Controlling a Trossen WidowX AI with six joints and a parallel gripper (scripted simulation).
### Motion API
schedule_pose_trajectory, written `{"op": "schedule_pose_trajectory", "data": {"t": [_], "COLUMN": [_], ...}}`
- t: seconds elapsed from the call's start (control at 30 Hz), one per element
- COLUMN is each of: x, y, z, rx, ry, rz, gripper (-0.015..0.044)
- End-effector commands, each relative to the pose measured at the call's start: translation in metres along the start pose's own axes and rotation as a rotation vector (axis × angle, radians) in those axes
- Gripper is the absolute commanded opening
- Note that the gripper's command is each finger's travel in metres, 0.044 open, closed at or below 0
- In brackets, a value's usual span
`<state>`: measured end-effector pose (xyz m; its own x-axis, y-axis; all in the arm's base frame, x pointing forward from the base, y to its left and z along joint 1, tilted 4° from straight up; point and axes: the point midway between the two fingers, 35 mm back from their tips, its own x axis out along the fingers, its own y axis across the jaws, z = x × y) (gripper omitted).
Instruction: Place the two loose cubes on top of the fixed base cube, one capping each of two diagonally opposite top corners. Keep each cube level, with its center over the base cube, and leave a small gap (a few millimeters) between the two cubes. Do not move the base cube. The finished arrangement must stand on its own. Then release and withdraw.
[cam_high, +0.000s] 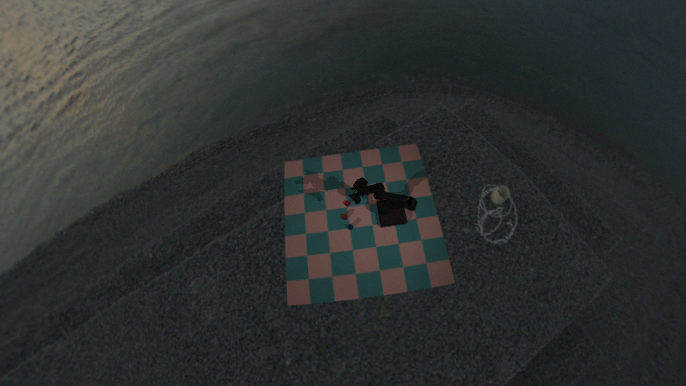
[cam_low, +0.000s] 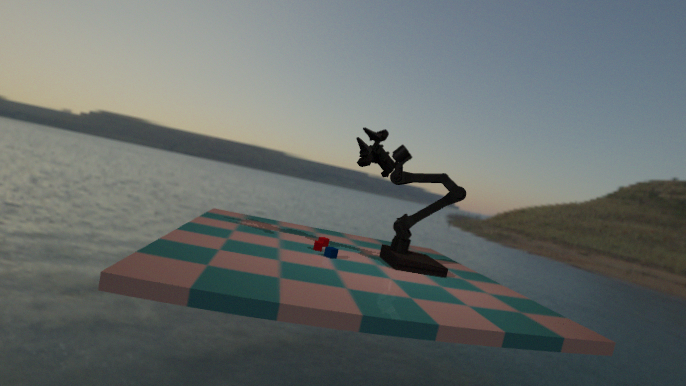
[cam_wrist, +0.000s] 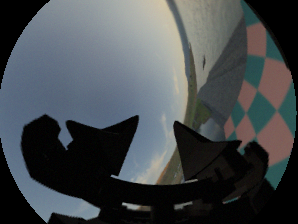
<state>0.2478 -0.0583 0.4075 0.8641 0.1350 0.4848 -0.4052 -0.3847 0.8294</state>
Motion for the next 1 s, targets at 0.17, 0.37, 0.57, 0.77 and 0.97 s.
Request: {"op": "schedule_pose_trajectory", "data": {"t": [0.17,0.37,0.57,0.77,0.97], "x": [0.021,0.025,0.022,0.011,-0.006], "y": [-0.027,-0.054,-0.083,-0.114,-0.145], "z": [0.062,0.101,0.135,0.163,0.185], "rx": [-0.302,-0.506,-0.707,-0.895,-1.063], "ry": [-0.201,-0.282,-0.304,-0.253,-0.12], "rz": [-0.186,-0.377,-0.606,-0.86,-1.122], "gripper": [0.0265,0.0265,0.0265,0.0265,0.0265]}}
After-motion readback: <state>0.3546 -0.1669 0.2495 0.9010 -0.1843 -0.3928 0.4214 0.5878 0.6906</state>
